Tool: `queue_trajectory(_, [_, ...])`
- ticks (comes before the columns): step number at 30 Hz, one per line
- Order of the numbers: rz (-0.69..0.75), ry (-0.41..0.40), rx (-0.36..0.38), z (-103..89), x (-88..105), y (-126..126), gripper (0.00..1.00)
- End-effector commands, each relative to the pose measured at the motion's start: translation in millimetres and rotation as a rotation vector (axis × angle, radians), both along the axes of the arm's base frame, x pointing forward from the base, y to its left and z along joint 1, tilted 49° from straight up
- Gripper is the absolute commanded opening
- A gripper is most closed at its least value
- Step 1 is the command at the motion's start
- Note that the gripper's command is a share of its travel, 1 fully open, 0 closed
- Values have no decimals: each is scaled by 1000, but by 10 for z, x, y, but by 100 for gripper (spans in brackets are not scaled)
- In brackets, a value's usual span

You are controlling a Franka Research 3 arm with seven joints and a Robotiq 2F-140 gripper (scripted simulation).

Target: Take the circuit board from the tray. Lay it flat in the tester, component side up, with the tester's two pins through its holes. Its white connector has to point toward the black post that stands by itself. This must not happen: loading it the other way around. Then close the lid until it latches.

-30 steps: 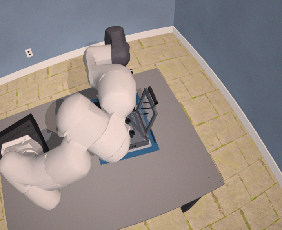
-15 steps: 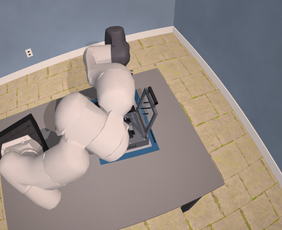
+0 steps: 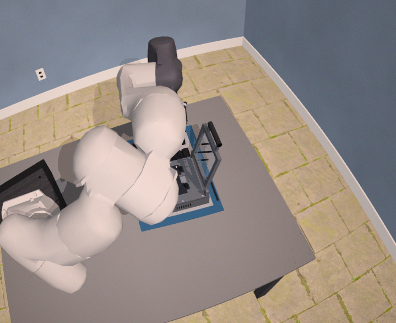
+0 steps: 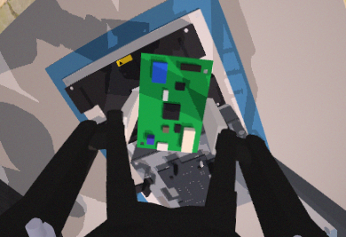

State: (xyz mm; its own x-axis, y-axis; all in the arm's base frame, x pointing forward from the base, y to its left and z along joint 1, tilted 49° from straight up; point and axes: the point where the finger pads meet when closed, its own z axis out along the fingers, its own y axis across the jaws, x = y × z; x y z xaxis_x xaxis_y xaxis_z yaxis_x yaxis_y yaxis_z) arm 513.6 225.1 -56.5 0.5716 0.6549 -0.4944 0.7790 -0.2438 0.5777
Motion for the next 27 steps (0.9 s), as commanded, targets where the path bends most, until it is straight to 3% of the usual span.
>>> queue_trajectory(1, [-99, -122, 54, -1, 3, 40, 46])
queue_trajectory(27, [-462, -517, 199, -1, 3, 40, 46])
